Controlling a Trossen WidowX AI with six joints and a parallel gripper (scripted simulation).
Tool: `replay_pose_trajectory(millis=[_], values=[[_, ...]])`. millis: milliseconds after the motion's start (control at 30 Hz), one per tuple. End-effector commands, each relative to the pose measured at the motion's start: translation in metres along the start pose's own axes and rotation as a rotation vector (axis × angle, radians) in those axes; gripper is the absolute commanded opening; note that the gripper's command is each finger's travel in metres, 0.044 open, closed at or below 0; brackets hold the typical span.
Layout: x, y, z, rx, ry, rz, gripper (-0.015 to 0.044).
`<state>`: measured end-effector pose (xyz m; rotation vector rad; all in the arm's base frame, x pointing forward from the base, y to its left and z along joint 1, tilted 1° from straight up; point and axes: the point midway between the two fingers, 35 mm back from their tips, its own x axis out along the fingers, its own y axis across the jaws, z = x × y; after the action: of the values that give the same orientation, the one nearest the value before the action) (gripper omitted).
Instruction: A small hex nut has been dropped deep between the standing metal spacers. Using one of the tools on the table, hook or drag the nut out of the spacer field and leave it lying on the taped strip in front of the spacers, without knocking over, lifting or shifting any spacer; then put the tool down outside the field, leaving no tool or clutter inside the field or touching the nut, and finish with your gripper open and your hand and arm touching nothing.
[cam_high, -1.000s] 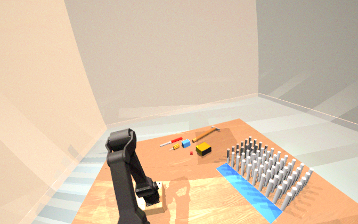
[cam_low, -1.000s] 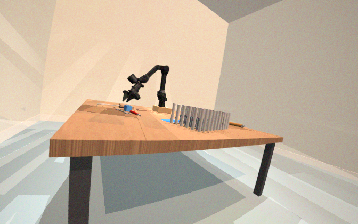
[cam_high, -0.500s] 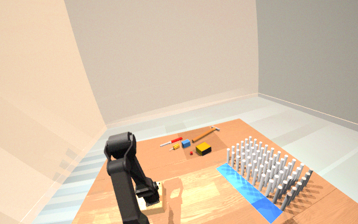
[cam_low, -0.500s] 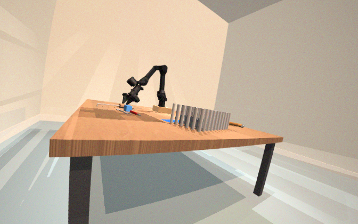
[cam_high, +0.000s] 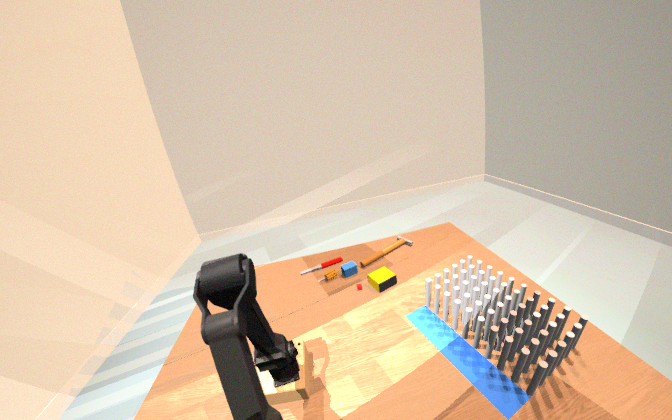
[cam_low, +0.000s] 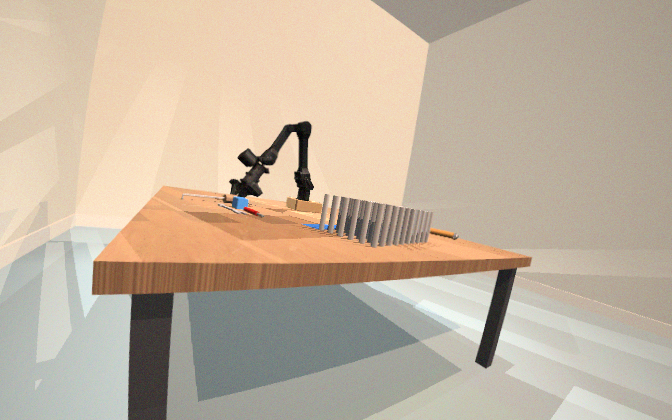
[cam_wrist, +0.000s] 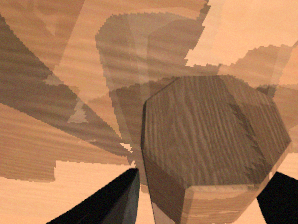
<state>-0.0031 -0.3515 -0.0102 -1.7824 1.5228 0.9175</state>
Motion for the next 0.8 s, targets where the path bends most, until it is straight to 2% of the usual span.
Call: replay_pose_trajectory(millis=[0, 233, 400, 767], values=[[0.001, 0.001, 0.000, 0.005, 0.003, 0.006, 0.0175], [0.001, 0.001, 0.000, 0.005, 0.003, 0.006, 0.0128], [-0.009, 0.005, -0.026, -0.051, 0.060, 0.042, 0.0000], [-0.051, 0.006, -0.063, -0.031, 0.039, 0.026, 0.0000]])
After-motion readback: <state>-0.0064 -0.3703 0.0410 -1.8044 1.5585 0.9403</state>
